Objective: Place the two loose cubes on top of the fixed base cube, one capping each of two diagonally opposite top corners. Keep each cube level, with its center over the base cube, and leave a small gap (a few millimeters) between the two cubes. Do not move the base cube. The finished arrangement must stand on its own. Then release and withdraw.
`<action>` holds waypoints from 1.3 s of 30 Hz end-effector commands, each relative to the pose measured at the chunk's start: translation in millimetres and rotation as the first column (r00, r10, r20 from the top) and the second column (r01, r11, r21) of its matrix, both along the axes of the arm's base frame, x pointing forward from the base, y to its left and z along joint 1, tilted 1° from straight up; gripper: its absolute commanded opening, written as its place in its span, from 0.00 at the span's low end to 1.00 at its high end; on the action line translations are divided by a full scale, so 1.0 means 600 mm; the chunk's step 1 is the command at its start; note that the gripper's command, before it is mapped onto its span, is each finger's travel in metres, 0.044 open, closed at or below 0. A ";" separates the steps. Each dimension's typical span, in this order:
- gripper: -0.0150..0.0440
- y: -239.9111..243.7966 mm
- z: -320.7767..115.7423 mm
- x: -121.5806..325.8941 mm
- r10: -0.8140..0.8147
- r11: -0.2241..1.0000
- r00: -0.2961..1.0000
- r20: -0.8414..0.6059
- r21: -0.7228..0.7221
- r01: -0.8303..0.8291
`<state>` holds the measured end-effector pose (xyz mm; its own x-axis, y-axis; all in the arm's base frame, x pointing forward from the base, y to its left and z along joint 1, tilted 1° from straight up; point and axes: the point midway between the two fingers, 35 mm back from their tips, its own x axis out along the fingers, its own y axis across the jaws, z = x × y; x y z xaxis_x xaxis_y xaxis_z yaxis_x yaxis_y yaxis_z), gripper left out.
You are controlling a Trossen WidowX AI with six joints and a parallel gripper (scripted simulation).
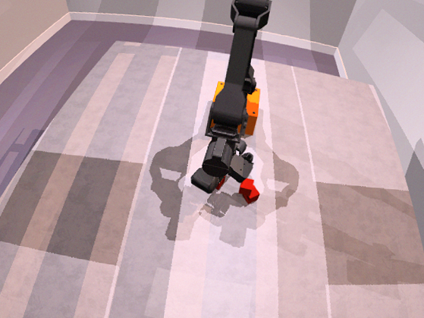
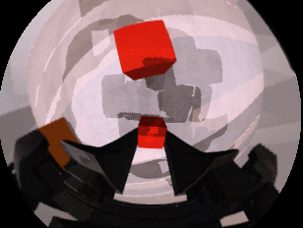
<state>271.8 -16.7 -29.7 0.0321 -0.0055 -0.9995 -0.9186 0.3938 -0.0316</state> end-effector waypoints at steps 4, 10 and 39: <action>0.43 -0.001 0.023 0.007 -0.004 1.000 1.000 0.008 -0.006 0.004; 0.43 -0.001 0.042 0.009 -0.001 1.000 1.000 0.004 -0.004 0.001; 0.43 -0.001 0.138 0.001 0.015 1.000 1.000 -0.016 0.004 -0.014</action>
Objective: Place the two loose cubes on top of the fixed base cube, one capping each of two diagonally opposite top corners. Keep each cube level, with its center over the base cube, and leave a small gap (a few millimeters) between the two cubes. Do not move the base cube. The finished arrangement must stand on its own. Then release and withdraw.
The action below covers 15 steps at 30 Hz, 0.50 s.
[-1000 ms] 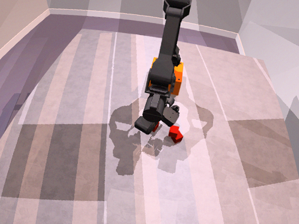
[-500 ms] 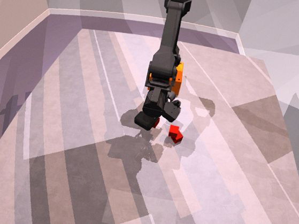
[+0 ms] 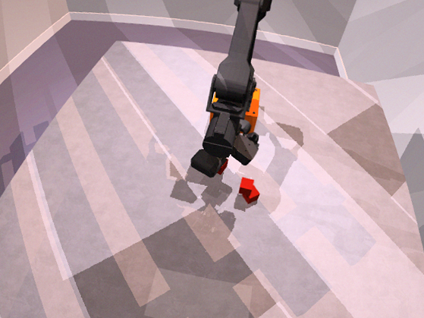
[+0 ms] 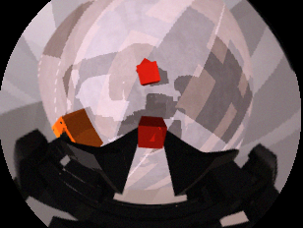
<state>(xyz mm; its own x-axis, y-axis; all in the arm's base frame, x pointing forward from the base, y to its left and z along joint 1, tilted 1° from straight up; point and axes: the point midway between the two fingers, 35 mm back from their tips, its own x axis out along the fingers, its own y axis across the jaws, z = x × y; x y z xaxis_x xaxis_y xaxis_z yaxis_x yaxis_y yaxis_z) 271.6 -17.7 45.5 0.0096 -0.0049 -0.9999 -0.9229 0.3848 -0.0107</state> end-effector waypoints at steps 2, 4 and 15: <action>0.43 0.001 0.020 0.000 0.006 1.000 1.000 0.005 0.005 -0.006; 0.43 0.001 0.027 -0.001 0.007 1.000 1.000 0.003 0.005 -0.007; 0.43 0.012 0.045 0.000 0.024 1.000 1.000 0.000 0.007 -0.024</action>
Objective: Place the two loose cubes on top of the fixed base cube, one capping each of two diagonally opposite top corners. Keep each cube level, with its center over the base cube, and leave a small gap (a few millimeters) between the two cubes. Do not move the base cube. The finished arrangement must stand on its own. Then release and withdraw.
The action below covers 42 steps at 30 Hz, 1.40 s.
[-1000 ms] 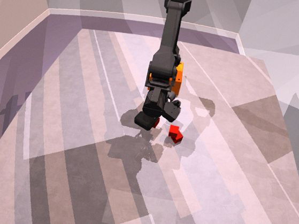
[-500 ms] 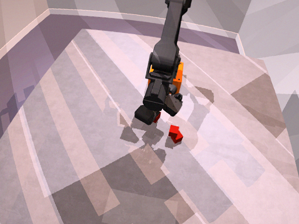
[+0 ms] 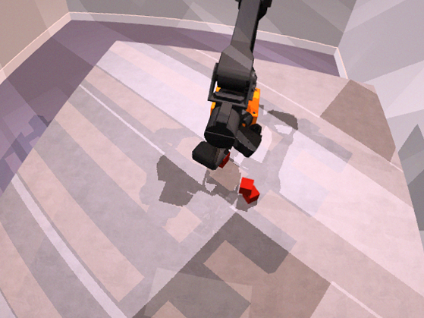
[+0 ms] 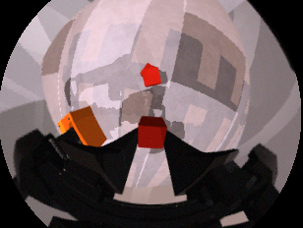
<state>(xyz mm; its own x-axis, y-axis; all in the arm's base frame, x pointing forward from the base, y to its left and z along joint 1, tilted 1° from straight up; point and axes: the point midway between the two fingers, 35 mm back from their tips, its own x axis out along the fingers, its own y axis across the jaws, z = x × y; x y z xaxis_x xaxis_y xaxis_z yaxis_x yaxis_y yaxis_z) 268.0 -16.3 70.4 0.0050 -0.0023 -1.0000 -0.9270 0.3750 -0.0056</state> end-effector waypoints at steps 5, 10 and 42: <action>0.43 0.032 0.002 0.016 0.044 0.999 0.999 0.005 0.006 -0.044; 0.43 0.056 0.000 0.025 0.073 0.997 0.997 0.006 0.007 -0.073; 0.43 0.200 -0.021 0.049 0.235 0.972 0.972 0.009 0.013 -0.235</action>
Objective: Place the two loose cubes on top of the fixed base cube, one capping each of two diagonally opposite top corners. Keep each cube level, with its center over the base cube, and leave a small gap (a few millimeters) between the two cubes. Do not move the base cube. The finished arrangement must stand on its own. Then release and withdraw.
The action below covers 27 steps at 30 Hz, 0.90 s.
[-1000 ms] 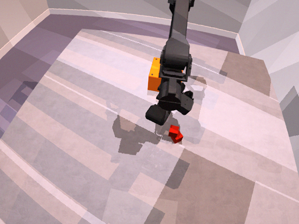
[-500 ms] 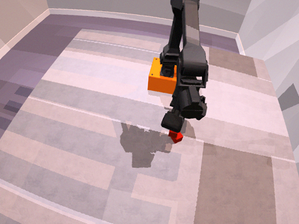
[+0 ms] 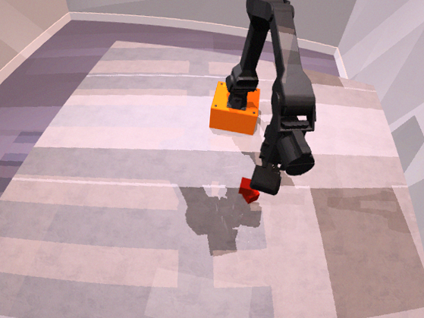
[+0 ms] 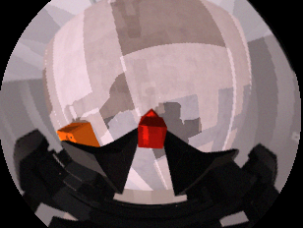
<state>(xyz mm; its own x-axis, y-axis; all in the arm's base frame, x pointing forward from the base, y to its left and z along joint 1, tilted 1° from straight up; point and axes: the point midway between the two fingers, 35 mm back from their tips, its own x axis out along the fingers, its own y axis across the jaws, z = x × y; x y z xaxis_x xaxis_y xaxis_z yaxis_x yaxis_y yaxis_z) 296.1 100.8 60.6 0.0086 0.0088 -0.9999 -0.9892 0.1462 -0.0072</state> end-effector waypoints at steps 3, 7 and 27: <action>0.43 0.005 -0.020 0.002 -0.001 1.000 1.000 0.003 0.005 0.001; 0.43 0.005 -0.041 0.001 -0.001 1.000 1.000 0.003 0.005 0.001; 0.43 0.006 -0.082 0.002 -0.002 1.000 1.000 0.002 0.005 0.002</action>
